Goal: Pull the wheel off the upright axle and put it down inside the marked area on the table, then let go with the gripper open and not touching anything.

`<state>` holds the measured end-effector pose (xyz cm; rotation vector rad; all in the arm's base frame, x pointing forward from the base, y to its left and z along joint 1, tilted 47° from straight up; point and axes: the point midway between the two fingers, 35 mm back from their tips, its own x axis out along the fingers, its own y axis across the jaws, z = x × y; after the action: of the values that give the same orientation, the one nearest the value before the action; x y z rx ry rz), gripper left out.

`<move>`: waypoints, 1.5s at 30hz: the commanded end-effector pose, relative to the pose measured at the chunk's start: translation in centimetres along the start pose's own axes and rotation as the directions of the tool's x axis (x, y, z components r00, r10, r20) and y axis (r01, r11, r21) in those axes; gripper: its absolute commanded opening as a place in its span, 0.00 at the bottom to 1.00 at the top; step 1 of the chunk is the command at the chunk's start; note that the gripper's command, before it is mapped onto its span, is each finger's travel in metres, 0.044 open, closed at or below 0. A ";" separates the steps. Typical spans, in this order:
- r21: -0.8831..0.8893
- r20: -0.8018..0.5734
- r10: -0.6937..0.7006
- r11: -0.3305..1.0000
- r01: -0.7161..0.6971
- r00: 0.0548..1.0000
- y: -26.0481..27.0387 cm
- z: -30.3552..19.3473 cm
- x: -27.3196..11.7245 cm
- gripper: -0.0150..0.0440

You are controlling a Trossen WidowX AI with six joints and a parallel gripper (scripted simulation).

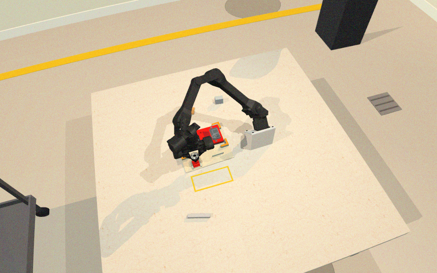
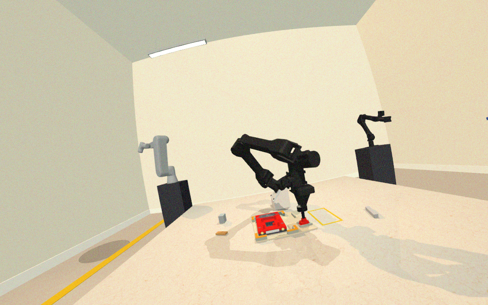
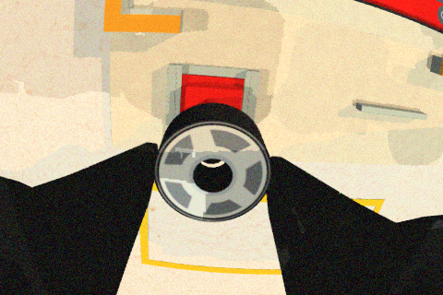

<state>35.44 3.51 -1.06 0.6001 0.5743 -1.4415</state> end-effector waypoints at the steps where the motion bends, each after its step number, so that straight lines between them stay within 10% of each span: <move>1: 0.008 -0.004 0.002 1.000 -0.001 1.000 0.1 0.0 -0.2 0.25; 45: 0.006 -0.010 0.002 1.000 -0.002 1.000 -5.1 -10.2 -2.9 0.25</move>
<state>30.24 13.13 -6.06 0.6123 0.5819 -1.4316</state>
